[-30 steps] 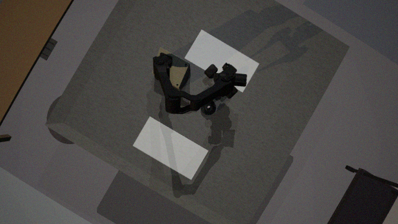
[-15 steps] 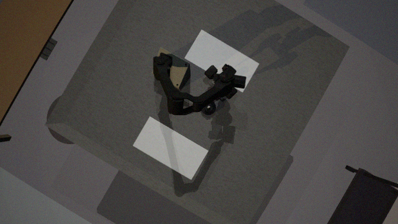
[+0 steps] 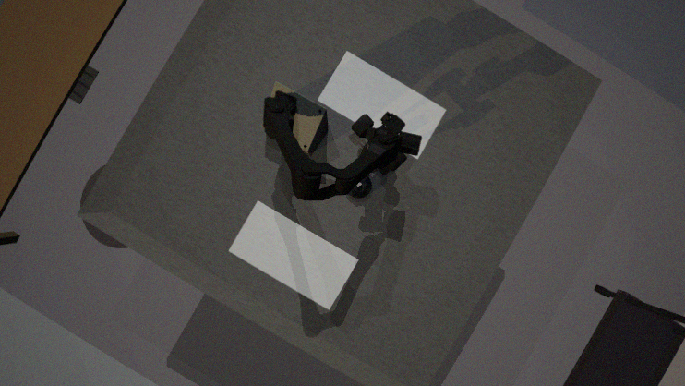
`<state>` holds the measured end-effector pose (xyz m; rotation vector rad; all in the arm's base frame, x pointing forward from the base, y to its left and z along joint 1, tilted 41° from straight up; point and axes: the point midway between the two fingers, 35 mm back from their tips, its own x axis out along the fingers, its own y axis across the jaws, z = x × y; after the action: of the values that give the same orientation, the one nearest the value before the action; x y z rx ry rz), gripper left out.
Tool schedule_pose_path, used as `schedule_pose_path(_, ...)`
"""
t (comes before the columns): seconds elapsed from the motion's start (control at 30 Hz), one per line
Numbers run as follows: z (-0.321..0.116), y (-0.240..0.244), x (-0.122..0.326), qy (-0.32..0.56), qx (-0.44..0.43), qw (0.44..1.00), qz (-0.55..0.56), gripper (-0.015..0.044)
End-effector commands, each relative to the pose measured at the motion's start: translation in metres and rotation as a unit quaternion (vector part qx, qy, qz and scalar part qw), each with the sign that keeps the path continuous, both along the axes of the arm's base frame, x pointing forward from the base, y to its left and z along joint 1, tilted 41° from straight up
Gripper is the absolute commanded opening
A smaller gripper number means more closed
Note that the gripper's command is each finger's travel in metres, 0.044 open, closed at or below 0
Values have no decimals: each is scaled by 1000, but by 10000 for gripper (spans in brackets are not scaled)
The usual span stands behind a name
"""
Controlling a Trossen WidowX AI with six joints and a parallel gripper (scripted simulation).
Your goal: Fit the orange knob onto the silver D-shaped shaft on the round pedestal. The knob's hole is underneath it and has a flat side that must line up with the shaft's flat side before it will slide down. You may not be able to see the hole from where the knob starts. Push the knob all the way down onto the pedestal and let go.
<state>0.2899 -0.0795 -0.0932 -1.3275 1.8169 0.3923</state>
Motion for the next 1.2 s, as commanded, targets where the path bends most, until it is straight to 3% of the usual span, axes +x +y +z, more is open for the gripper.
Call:
schedule_pose_path(0.0, -4, -4, -2, 2, -3, 1000, 2, 440)
schedule_pose_path(0.27, -11, -11, -4, 3, -4, 1000, 2, 440)
schedule_pose_path(0.6, -11, -11, -4, 3, -4, 1000, 2, 177)
schedule_pose_path(0.8, -11, -11, -4, 3, -4, 1000, 2, 137)
schedule_pose_path(0.97, -4, 5, 7, -8, 14, 1000, 22, 6)
schedule_pose_path(1.17, 12, 22, 11, -6, 14, 1000, 19, 0)
